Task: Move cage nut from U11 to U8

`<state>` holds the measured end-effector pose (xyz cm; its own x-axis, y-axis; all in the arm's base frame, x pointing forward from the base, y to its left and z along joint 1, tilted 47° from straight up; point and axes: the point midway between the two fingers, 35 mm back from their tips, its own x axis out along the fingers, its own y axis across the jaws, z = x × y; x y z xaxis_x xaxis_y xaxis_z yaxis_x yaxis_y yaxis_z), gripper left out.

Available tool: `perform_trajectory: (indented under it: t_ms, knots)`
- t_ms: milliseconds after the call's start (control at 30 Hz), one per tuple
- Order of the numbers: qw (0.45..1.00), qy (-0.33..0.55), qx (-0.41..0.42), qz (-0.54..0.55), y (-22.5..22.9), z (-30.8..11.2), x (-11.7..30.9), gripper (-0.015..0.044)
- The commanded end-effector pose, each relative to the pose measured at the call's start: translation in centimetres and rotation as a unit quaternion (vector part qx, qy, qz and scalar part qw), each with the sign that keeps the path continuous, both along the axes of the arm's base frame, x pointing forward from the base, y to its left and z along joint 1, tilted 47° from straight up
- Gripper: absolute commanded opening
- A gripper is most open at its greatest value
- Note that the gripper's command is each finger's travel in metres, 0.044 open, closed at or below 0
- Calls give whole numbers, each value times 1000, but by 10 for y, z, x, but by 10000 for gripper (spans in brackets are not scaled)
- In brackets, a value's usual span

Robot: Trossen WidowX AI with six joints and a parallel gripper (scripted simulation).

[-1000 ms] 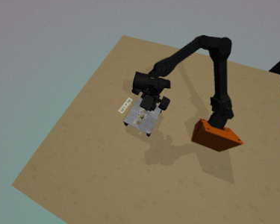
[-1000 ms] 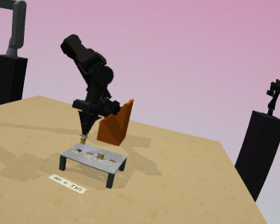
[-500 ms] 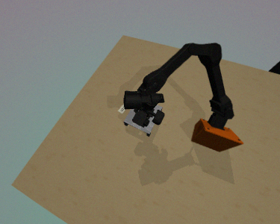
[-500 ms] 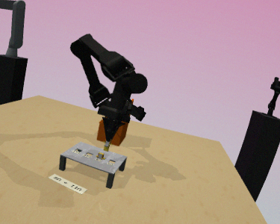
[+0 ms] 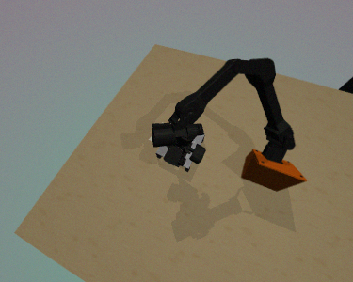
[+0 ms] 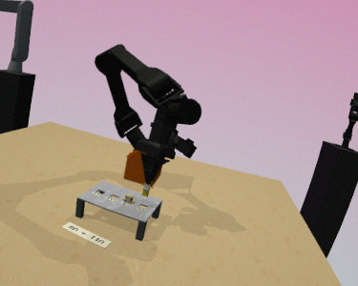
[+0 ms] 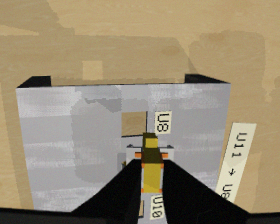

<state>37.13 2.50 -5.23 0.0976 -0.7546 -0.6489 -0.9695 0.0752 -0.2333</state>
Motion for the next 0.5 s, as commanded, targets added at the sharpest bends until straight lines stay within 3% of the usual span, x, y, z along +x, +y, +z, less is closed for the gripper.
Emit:
perform_trajectory:
  t_ms: [0, 467]
  knots:
    - [1000, 8, 2, -8, -2, -4, -1, 26]
    - [999, 26, 8, -28, -7, -8, 1, 26]
